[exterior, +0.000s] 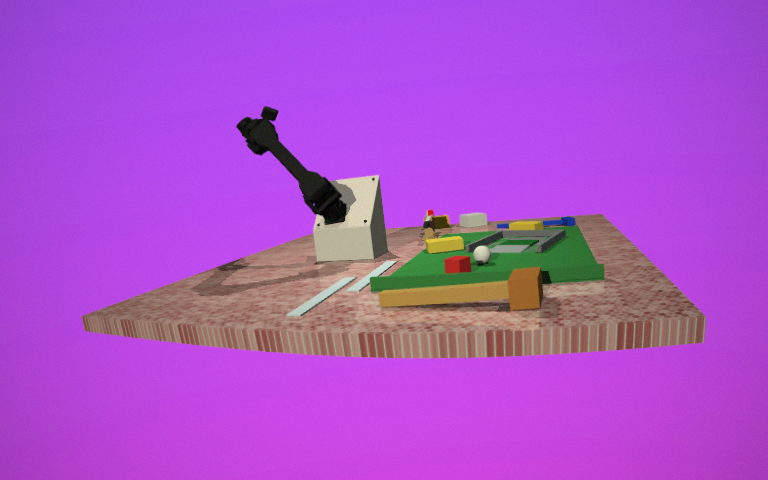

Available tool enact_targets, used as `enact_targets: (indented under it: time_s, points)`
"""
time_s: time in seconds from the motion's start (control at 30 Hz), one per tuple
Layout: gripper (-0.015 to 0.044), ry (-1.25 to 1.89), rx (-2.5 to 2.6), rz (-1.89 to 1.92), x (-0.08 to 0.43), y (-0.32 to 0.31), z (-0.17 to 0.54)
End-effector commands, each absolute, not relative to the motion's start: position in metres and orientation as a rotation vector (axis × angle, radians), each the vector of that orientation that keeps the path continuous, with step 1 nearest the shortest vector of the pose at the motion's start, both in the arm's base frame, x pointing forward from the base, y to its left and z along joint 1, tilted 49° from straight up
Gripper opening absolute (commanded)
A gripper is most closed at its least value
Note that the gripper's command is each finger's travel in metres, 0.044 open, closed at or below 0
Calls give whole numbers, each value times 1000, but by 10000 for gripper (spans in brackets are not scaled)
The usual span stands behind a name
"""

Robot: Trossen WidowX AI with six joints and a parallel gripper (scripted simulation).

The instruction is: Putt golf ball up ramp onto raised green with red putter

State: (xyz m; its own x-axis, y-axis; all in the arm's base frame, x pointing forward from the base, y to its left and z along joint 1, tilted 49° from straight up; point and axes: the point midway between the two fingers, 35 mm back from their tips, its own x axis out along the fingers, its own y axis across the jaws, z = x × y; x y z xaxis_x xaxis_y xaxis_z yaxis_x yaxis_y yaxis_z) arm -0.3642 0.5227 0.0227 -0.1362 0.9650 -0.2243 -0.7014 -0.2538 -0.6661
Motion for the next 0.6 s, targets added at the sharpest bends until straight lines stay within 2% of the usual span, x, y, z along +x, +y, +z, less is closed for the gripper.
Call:
enact_targets:
  time_s: [0.0,0.03,0.3,0.57]
  points:
    - [426,-483,-753,1694,-362,524,22]
    - [440,-477,-772,1684,-354,528,19]
    - [440,-352,-1059,1520,-222,566,-24]
    - [440,-150,-1327,1359,-79,562,-66]
